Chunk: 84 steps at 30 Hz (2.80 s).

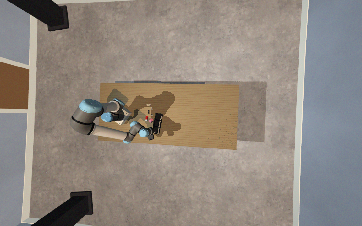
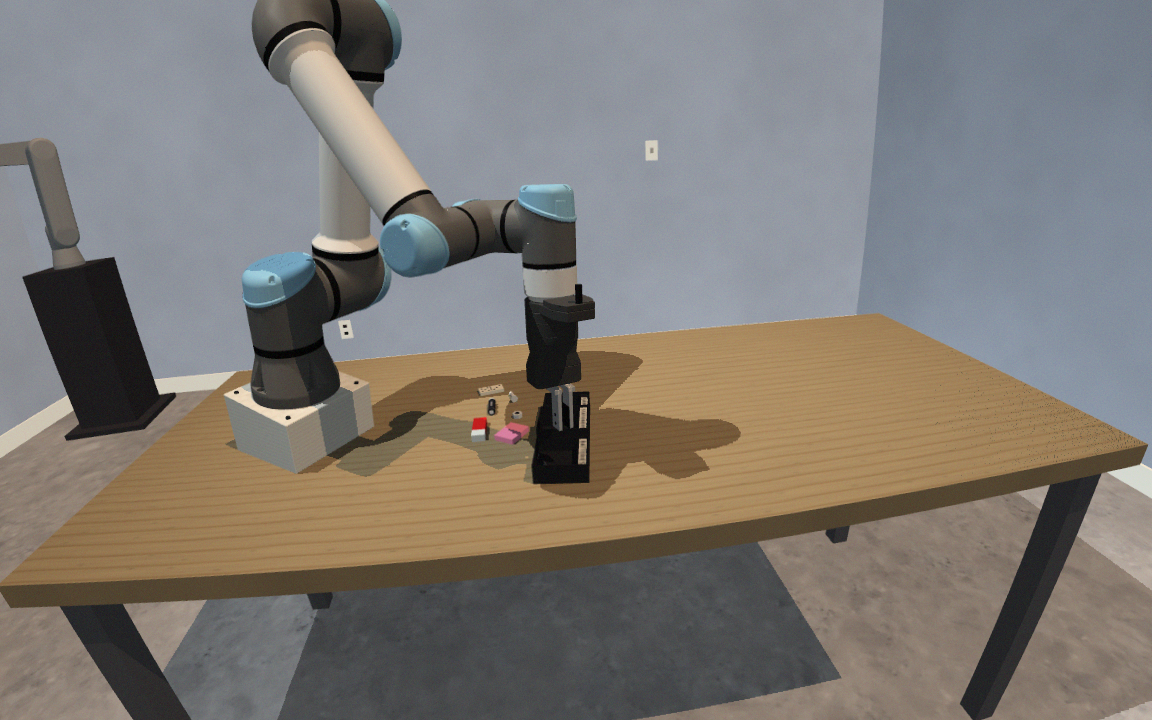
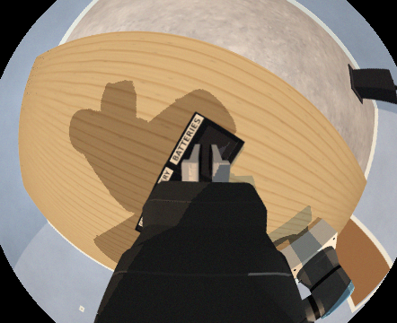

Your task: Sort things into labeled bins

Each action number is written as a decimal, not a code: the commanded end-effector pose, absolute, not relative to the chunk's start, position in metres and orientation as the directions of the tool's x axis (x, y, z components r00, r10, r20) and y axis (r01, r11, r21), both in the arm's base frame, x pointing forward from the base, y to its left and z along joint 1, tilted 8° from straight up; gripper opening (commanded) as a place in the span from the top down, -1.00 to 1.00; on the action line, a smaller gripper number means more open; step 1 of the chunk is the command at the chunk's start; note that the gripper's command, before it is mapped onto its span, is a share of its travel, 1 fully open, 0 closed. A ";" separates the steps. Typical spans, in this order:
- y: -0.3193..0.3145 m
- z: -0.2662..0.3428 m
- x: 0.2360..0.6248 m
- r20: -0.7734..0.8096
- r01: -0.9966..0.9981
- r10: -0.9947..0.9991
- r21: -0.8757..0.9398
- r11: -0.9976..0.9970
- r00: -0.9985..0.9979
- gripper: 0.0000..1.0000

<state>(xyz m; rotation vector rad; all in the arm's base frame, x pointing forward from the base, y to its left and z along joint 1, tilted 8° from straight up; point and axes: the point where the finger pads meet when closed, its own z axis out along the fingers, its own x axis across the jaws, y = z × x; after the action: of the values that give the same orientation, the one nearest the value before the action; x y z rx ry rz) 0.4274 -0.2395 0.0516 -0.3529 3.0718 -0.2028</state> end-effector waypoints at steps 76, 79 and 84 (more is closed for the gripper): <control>-0.243 0.003 0.432 0.052 -0.947 -0.950 -0.117 0.300 -0.308 0.39; -0.243 -0.002 0.432 0.052 -0.947 -0.950 -0.117 0.300 -0.308 0.39; -0.244 -0.008 0.433 0.052 -0.947 -0.950 -0.118 0.300 -0.308 0.39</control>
<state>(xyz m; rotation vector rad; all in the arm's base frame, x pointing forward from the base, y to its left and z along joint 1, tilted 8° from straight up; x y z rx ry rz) 0.4314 -0.2431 0.0002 -1.8310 2.5135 -0.1904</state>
